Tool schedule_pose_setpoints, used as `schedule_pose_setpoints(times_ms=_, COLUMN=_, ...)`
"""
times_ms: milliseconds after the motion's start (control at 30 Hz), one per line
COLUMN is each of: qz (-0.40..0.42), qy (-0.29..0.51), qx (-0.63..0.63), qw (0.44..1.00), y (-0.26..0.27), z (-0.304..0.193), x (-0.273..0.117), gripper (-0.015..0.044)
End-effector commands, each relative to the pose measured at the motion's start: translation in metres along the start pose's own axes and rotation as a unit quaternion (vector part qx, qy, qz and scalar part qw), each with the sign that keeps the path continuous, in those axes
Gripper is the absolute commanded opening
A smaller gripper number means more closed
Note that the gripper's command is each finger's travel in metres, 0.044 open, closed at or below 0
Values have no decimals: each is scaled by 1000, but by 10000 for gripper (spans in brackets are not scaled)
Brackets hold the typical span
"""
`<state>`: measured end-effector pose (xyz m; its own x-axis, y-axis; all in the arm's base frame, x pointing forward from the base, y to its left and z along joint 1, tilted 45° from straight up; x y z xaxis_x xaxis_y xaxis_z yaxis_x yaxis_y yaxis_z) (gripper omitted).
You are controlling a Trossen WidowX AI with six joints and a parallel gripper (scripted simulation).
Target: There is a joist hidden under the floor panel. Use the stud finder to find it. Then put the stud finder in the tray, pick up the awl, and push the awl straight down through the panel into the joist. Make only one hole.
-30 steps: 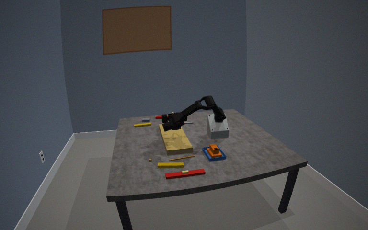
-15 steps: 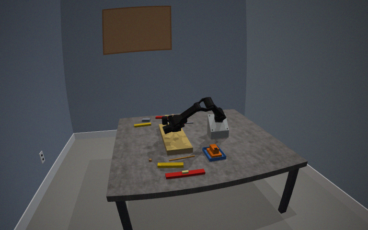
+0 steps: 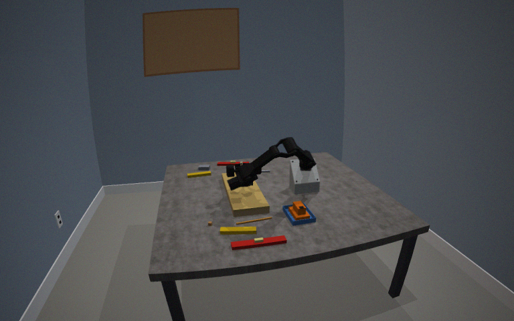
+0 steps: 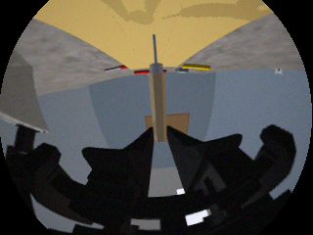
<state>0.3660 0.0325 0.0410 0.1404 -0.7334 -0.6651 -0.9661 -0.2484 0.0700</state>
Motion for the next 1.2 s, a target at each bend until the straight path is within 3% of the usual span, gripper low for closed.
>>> schedule_pose_setpoints(times_ms=0, qz=1, qy=0, qx=1, qw=1000, y=-1, z=6, x=0, gripper=0)
schedule_pose_setpoints(times_ms=1167, qz=1, qy=3, qx=-2, qw=1000, y=-4, z=28, x=-1, gripper=0)
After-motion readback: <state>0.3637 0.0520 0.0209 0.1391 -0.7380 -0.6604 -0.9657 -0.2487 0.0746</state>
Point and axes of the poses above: the point midway between the two fingers, 35 mm back from their tips, its own x axis out along the fingers, its own y axis across the jaws, z = x × y, the point moved 1 cm from there along -x, back along the fingers, and after that the axes turned 10 degrees about -x, right-handed, at the moved point
